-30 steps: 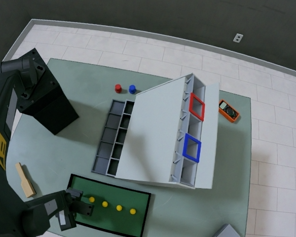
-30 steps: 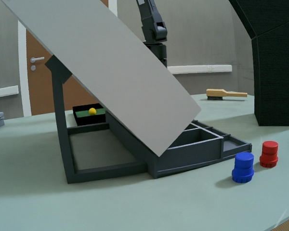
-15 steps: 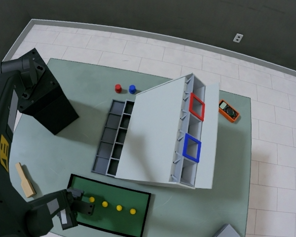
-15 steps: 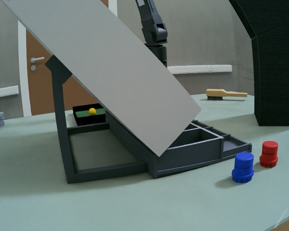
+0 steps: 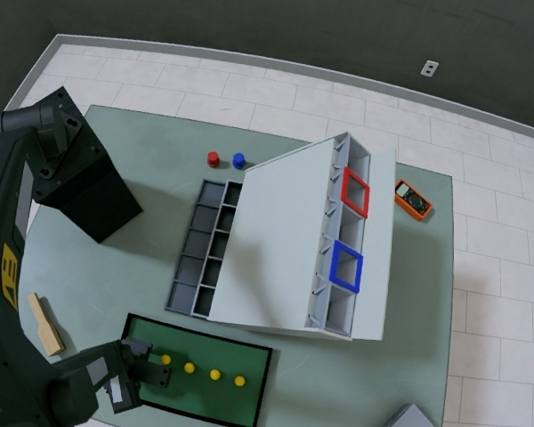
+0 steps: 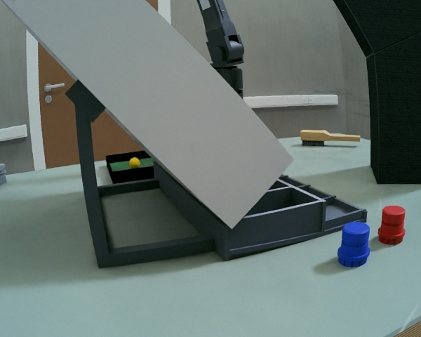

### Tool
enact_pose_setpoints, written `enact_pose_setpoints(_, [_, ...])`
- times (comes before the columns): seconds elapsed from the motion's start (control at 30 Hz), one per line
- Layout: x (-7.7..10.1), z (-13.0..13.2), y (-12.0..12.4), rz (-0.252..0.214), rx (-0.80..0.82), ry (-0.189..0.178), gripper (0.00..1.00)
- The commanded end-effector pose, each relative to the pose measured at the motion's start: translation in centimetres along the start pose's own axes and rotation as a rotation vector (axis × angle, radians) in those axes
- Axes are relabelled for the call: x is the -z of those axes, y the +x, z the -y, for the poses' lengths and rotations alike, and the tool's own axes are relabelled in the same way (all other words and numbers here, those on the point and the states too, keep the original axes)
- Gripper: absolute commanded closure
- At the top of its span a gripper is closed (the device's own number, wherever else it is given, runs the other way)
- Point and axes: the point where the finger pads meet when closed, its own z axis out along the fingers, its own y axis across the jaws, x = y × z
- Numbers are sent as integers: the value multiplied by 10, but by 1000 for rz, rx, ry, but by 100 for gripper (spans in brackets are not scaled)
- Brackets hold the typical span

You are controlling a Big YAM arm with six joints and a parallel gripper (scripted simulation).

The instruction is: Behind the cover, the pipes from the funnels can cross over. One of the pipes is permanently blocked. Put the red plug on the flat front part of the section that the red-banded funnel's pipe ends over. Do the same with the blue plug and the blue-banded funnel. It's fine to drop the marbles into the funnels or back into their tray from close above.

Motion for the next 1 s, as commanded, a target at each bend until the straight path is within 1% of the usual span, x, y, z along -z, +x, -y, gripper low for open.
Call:
enact_pose_setpoints(0.0, [-4, -7, -2, 4, 1, -2, 20])
enact_pose_setpoints(0.1, [-4, -7, -2, 3, 1, -1, 20])
enact_pose_setpoints(0.13, [2, 2, -1, 4, -1, 6, 100])
enact_pose_setpoints(0.97, [2, 2, -2, 4, -1, 6, 100])
